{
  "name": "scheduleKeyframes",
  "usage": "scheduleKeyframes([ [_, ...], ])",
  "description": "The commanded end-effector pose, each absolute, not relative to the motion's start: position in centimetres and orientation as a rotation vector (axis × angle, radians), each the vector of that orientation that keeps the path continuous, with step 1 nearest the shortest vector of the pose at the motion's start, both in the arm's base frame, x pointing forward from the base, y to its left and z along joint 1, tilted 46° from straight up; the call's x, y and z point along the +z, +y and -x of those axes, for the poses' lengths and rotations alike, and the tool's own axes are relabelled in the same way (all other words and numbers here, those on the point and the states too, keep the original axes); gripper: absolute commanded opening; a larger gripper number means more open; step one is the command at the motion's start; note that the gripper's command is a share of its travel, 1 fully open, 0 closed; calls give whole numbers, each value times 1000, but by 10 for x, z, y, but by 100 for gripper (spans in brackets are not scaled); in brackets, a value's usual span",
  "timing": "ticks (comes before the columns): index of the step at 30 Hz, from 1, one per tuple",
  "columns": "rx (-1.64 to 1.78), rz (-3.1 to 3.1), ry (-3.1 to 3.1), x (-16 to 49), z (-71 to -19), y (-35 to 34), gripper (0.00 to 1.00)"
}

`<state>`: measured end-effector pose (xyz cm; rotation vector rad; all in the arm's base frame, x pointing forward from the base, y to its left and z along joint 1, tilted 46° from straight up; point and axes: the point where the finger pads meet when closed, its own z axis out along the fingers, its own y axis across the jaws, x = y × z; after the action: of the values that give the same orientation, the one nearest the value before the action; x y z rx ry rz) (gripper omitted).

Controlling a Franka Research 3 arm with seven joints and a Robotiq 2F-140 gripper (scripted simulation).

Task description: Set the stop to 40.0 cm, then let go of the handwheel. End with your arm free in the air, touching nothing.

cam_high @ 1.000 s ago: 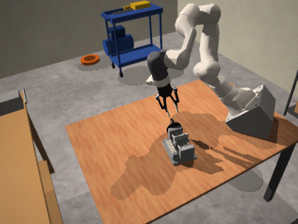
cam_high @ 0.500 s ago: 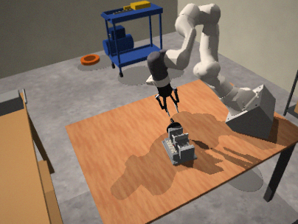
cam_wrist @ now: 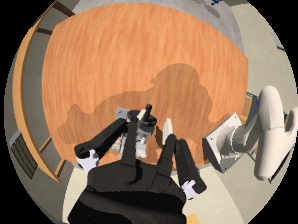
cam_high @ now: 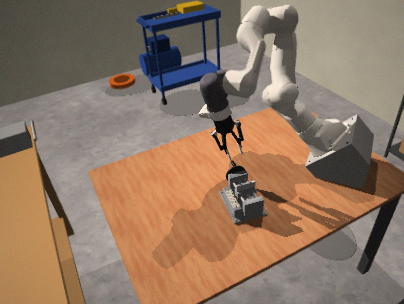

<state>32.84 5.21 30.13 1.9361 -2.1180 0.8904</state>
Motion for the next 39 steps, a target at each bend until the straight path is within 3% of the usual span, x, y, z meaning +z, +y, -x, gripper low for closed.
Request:
scheduleKeyframes([
  [1,897,-1947,-2113,295,-337,47,33],
  [35,897,-1947,-2113,262,-362,25,33],
  [36,897,-1947,-2113,262,-362,25,4],
  [39,897,-1947,-2113,262,-362,25,4],
])
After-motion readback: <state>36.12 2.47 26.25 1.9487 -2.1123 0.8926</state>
